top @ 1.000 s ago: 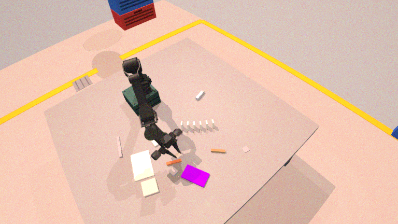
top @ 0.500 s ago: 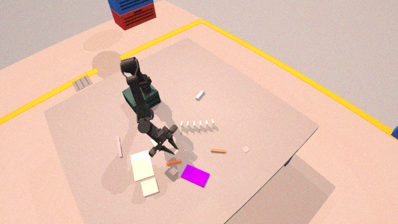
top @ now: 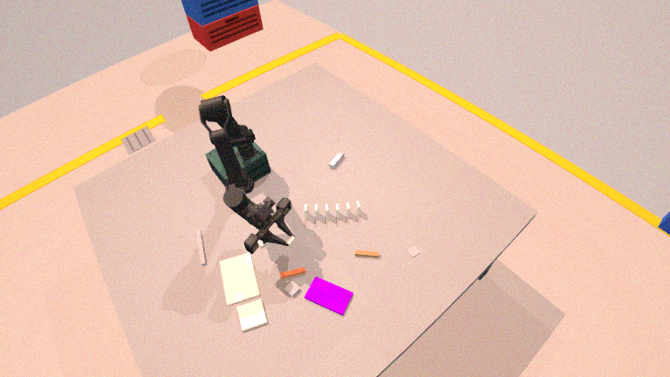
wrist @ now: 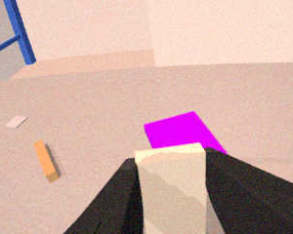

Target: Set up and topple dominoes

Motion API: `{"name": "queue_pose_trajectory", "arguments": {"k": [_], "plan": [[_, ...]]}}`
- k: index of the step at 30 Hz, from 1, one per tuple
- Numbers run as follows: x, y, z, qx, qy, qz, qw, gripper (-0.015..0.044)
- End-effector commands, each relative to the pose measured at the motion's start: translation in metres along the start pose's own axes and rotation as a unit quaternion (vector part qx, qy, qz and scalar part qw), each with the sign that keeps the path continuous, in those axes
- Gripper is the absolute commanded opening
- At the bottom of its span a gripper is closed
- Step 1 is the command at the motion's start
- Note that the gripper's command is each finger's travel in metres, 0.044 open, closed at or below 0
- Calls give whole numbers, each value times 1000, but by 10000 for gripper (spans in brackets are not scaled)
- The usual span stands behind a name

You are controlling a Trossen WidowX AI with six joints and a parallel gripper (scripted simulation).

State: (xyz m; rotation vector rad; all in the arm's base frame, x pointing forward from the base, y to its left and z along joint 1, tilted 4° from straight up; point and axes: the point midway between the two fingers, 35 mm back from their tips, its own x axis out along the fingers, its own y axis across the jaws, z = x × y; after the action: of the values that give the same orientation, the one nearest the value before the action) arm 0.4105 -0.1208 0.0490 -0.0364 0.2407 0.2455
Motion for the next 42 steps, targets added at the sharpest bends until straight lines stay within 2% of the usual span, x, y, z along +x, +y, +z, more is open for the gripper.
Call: {"name": "queue_pose_trajectory", "arguments": {"k": [1, 8, 26, 42], "plan": [[-13, 8, 3, -9, -25, 7, 1000, 107], [-33, 22, 10, -30, -63, 19, 997, 107], [-34, 22, 10, -31, -64, 19, 997, 107], [-17, 15, -36, -38, -49, 26, 998, 107]]}}
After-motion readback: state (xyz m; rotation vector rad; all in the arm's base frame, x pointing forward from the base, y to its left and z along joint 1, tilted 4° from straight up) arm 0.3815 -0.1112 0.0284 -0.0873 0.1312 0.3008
